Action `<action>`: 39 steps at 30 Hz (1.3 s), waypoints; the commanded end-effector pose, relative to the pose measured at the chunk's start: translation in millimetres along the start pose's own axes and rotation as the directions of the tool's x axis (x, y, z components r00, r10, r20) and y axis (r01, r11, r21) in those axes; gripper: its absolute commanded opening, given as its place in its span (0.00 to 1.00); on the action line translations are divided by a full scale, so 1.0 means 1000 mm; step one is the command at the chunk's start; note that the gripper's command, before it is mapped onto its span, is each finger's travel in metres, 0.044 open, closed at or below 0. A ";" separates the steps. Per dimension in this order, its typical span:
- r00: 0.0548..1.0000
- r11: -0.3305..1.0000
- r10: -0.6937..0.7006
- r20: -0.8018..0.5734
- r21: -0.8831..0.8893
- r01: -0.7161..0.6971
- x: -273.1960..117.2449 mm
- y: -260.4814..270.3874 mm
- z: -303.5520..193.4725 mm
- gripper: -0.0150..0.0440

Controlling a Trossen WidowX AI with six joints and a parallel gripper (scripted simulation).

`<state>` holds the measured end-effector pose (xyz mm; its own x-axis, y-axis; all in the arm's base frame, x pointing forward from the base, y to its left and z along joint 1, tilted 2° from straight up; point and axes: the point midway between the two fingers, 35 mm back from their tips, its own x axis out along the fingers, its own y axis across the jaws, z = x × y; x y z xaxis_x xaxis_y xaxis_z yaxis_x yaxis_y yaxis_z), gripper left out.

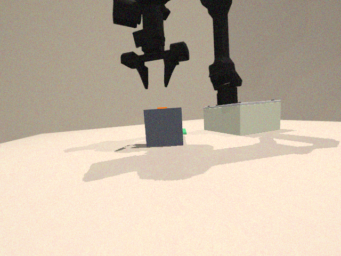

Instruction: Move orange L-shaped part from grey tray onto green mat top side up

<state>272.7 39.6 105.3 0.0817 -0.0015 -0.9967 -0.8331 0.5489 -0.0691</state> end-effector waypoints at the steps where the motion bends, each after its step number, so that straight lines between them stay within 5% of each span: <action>1: 1.000 0.974 0.023 -0.021 -0.224 -0.027 0.005 0.004 -0.017 0.73; 39: 1.000 0.974 0.023 -0.021 -0.224 -0.027 0.067 0.005 -0.017 0.73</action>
<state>267.8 28.3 45.8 0.0648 -0.0050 -0.9979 -0.9335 0.3530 -0.0624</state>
